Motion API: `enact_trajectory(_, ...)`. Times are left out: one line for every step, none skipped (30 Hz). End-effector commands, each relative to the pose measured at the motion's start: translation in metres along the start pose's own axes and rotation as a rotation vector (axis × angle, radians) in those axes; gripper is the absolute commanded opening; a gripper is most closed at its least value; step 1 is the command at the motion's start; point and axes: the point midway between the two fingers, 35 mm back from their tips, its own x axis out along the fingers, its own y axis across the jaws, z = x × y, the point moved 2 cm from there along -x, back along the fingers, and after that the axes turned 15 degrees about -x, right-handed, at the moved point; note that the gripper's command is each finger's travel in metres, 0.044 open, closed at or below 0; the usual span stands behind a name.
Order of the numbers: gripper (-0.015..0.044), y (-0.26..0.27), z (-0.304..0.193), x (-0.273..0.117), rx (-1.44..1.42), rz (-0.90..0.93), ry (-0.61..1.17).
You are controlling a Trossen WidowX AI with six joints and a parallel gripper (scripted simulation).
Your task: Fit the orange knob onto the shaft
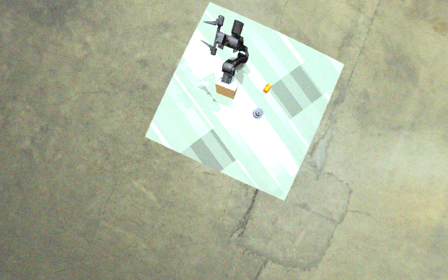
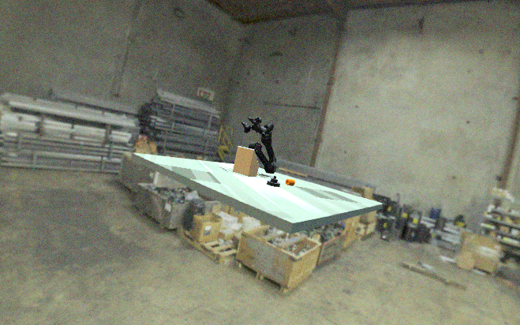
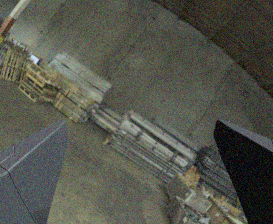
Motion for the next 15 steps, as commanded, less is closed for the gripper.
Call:
enact_trajectory(0.0426,-0.001,0.003,0.000,0.008,0.002,-0.017)
enact_trajectory(0.0440,-0.002,0.012,0.000,0.034,0.008,-0.068)
enact_trajectory(0.0440,-0.004,0.028,-0.001,0.076,0.025,-0.153)
enact_trajectory(0.0440,-0.006,0.047,-0.004,0.127,0.053,-0.254)
enact_trajectory(0.0440,-0.008,0.066,-0.009,0.177,0.091,-0.352)
enact_trajectory(0.0440,-0.008,0.084,-0.016,0.225,0.138,-0.447)
enact_trajectory(0.0440,-0.009,0.103,-0.024,0.271,0.194,-0.539)
enact_trajectory(0.0440,-0.008,0.120,-0.035,0.313,0.259,-0.625)
enact_trajectory(0.0440,-0.007,0.133,-0.044,0.344,0.316,-0.688)
enact_trajectory(0.0440,-0.006,0.143,-0.052,0.368,0.367,-0.738)
enact_trajectory(0.0440,-0.005,0.153,-0.061,0.390,0.420,-0.784)
enact_trajectory(0.0440,-0.004,0.163,-0.070,0.410,0.477,-0.828)
enact_trajectory(0.0440,-0.002,0.171,-0.080,0.427,0.537,-0.868)
enact_trajectory(0.0440,0.000,0.180,-0.090,0.443,0.600,-0.904)
enact_trajectory(0.0440,0.002,0.187,-0.101,0.456,0.665,-0.937)
